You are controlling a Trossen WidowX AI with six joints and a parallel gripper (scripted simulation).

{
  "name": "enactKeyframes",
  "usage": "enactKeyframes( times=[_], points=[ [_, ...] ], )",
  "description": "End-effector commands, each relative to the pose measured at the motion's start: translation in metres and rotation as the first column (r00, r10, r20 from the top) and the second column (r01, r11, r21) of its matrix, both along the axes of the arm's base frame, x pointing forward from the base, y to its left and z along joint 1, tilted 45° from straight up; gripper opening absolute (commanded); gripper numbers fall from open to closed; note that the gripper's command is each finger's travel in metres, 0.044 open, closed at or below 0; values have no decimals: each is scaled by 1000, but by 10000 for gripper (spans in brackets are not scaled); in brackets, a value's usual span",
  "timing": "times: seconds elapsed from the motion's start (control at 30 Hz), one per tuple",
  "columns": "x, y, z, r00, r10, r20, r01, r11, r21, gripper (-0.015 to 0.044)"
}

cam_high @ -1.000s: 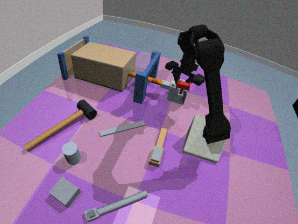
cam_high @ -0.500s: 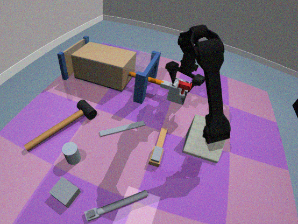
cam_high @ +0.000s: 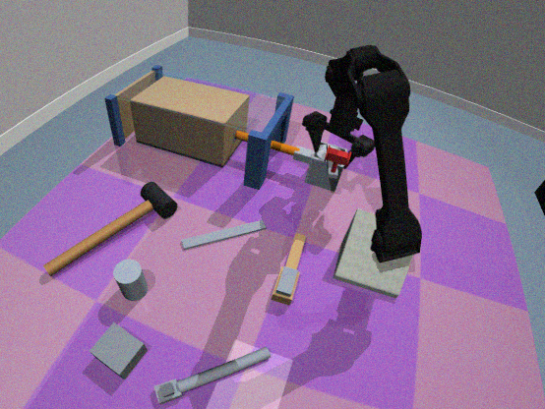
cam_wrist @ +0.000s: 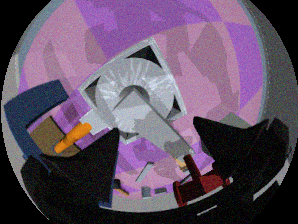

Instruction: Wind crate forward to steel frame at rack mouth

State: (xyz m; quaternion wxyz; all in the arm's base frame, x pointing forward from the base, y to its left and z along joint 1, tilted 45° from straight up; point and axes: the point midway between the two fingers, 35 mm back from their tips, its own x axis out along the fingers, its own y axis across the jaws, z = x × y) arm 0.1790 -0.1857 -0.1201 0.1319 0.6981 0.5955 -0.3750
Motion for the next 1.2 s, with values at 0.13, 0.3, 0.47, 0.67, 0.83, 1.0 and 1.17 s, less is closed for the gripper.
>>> enactKeyframes(
  times=[0.13, 0.3, 0.47, 0.67, 0.83, 1.0, 1.17],
  points=[
    [0, 1, 1, 1000, -6, -5, 6, 1000, 7, 440],
    [0, 1, 1, 1000, -6, -5, 6, 1000, 7, 440],
    [0, 0, 0, 1000, 0, 0, 0, 1000, 0, 433],
    [0, 0, 0, 1000, 0, 0, 0, 1000, 0, 393],
    [0, 0, 0, 1000, 0, 0, 0, 1000, 0, 360],
    [0, 0, 0, 1000, 0, 0, 0, 1000, 0, 327],
    [0, 0, 0, 1000, 0, 0, 0, 1000, 0, 293]
  ],
)
